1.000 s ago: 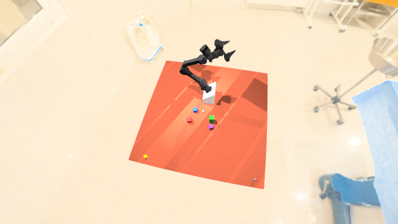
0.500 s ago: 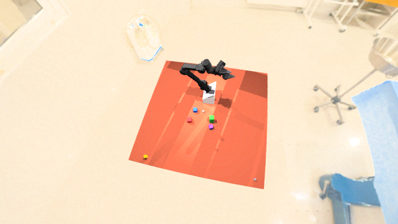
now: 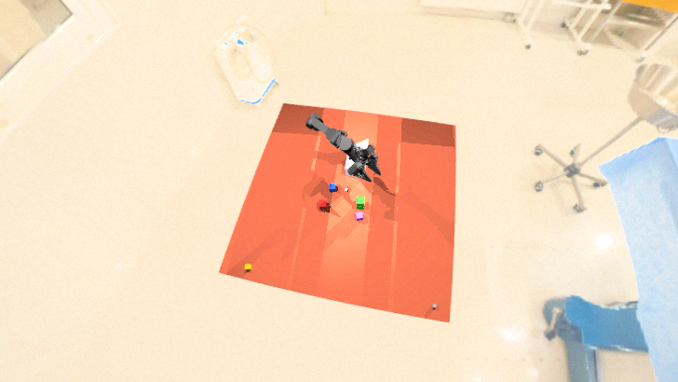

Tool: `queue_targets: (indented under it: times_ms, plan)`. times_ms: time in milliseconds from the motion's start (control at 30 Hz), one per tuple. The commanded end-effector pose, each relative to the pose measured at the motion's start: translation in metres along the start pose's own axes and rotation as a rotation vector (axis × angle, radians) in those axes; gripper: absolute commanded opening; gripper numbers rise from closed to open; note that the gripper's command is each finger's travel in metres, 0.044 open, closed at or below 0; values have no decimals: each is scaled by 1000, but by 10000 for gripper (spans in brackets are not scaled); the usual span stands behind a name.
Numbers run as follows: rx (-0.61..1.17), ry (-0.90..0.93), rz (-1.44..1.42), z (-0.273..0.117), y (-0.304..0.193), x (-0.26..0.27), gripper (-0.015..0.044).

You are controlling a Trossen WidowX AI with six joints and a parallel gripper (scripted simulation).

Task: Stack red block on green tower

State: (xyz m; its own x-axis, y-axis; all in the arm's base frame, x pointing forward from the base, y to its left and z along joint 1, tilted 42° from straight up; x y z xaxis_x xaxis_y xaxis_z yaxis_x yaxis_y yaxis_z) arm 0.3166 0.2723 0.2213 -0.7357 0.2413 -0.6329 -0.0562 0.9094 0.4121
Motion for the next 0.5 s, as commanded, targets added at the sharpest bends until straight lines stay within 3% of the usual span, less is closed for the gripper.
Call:
queue_targets:
  times_ms: [0, 467]
  plan:
    - [140, -22, 113, 7, -39, -16, 440]
    - [662, -139, 544, -5, -196, -55, 440]
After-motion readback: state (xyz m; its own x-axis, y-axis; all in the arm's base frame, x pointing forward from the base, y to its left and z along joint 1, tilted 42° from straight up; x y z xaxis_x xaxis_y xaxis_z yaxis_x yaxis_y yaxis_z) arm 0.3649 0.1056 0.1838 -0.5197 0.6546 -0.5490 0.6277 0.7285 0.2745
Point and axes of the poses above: the point midway between the two fingers, 35 mm back from their tips, its own z axis out along the fingers, its own x axis across the jaws, y = z × x, the point moved 4 cm from there along -z, back along the fingers, and after that the axes turned 14 degrees about z, right-handed, at the moved point
